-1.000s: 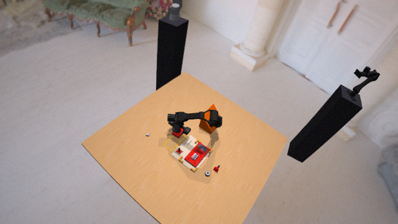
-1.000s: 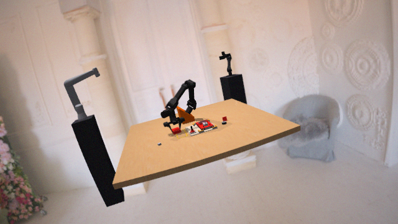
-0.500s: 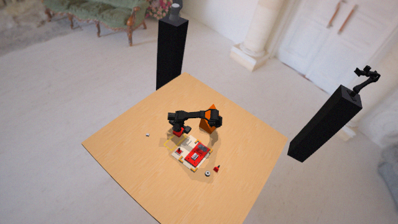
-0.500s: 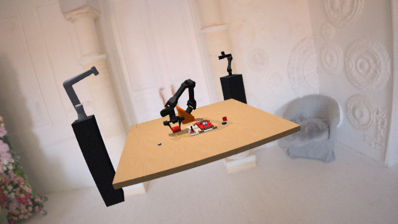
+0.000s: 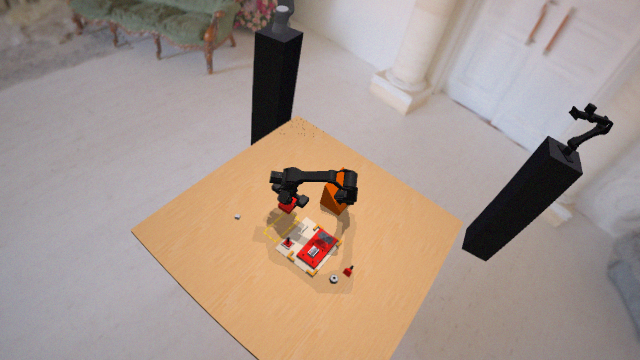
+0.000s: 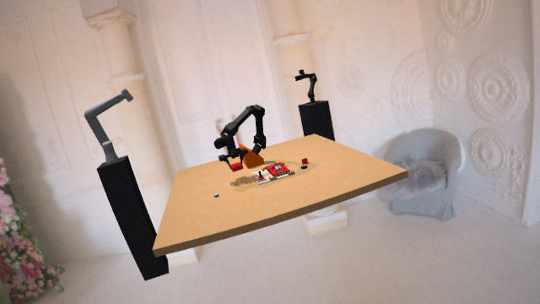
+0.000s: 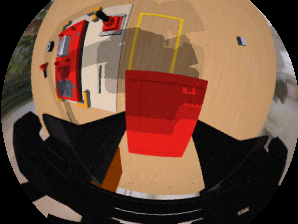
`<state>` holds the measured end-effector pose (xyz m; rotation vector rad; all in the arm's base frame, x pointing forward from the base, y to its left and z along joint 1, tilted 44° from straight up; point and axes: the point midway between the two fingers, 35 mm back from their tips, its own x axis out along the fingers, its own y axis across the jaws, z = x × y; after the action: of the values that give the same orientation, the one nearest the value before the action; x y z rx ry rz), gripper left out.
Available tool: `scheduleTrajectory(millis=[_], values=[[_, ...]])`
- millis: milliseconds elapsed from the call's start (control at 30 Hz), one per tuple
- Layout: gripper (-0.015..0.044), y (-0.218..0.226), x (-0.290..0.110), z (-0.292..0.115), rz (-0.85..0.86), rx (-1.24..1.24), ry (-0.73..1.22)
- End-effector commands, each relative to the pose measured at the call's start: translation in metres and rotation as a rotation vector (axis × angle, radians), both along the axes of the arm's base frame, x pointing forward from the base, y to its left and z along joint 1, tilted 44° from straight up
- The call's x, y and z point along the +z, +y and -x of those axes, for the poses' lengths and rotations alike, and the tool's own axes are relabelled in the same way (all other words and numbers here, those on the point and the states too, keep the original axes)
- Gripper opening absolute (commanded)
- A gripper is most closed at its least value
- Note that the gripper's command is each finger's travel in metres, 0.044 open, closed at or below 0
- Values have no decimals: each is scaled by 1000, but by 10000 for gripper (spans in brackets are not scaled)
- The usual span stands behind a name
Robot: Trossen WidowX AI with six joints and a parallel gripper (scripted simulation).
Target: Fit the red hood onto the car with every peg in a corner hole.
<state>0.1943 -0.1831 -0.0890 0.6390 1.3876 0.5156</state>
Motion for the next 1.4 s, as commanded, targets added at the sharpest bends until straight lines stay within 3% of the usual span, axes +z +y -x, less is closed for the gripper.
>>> scheduleTrajectory(millis=[0, 267, 567, 1367], values=[[0, -12, 12, 2, 12, 4, -4], [0, -11, 15, -1, 5, -2, 1], [0, 10, 55, -46, 29, -23, 21], [0, 122, 171, -126, 4, -54, 41]])
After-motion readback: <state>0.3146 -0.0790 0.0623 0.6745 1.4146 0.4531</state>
